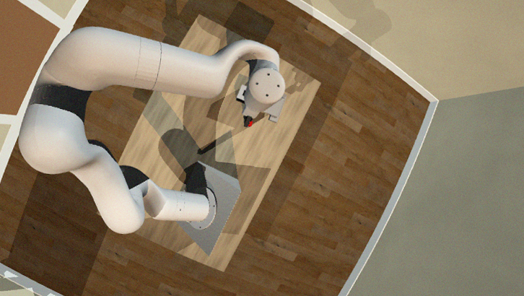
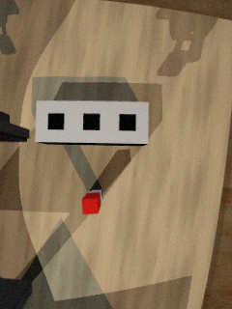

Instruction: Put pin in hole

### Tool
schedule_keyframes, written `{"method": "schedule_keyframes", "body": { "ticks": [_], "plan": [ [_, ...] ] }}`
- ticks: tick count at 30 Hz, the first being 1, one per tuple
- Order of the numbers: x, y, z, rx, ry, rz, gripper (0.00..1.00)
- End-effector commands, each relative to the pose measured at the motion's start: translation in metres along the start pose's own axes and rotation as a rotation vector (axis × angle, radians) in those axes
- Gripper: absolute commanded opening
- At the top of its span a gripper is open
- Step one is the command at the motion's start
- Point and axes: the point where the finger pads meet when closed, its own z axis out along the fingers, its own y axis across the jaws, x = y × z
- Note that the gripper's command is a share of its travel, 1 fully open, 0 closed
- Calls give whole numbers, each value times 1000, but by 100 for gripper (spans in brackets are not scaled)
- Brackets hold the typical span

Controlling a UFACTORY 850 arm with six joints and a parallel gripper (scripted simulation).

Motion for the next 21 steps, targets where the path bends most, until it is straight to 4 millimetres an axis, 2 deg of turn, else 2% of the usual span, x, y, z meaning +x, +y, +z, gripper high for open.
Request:
{"method": "schedule_keyframes", "body": {
  "ticks": [1,15,16,21],
  "plan": [
    [0,-1,-1,1,1,-1,100],
    [0,-1,-1,1,1,-1,100],
    [28,38,24,9,-8,17,100],
    [28,38,24,9,-8,17,100]
  ]
}}
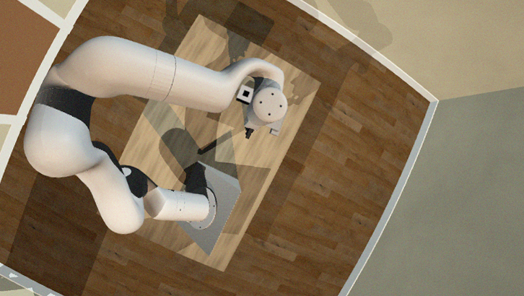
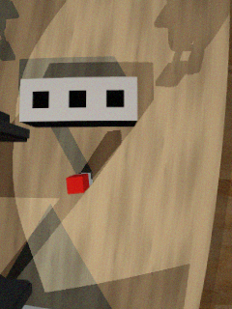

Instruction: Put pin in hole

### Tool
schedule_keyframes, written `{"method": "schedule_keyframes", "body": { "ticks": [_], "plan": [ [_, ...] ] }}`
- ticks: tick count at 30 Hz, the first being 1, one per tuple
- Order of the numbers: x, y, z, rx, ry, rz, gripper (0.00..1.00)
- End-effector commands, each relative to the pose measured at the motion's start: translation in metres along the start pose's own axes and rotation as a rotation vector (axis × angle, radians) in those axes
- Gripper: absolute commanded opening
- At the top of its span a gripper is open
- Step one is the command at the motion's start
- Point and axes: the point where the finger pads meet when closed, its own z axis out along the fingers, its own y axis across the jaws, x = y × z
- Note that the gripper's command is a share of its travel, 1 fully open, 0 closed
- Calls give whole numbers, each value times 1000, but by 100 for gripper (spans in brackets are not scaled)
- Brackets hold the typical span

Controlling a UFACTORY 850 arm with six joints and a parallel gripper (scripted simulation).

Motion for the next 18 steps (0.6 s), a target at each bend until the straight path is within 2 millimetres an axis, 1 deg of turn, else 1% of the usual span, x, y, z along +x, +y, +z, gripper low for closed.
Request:
{"method": "schedule_keyframes", "body": {
  "ticks": [1,11,12,14,15,18],
  "plan": [
    [8,5,2,9,3,-3,100],
    [8,5,2,9,3,-3,100],
    [8,4,72,9,3,-4,100],
    [8,4,74,9,3,-4,100],
    [8,4,83,9,3,-4,100],
    [8,5,128,9,3,-4,100]
  ]
}}
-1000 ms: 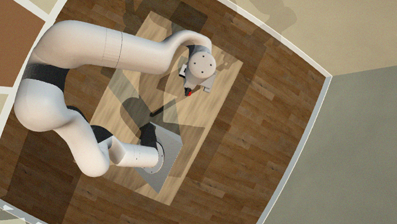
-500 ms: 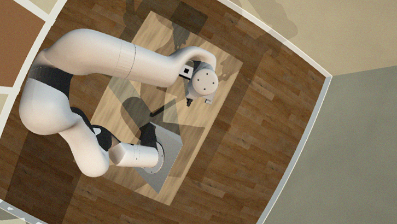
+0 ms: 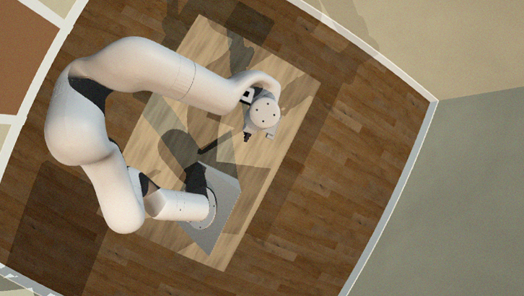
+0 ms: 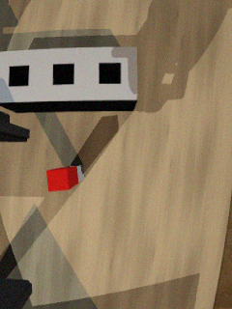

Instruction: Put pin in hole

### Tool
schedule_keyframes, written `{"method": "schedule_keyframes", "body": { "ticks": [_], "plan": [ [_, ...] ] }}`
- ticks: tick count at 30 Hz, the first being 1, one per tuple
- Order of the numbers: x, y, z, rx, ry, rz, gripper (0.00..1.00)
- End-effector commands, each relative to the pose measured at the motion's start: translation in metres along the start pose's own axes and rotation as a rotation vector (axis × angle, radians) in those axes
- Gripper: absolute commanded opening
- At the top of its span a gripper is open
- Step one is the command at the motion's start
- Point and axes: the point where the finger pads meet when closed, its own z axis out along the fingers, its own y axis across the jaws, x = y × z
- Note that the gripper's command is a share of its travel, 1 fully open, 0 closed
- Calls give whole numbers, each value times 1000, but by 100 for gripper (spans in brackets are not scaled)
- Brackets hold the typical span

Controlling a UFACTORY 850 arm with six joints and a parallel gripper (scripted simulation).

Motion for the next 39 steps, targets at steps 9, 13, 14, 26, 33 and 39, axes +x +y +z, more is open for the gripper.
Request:
{"method": "schedule_keyframes", "body": {
  "ticks": [9,13,14,26,33,39],
  "plan": [
    [3,-10,80,17,1,-7,100],
    [2,-9,95,18,1,-7,100],
    [2,-9,95,18,1,-7,100],
    [2,-9,95,18,1,-7,100],
    [3,-10,135,18,2,-8,100],
    [3,-10,135,18,2,-8,100]
  ]
}}
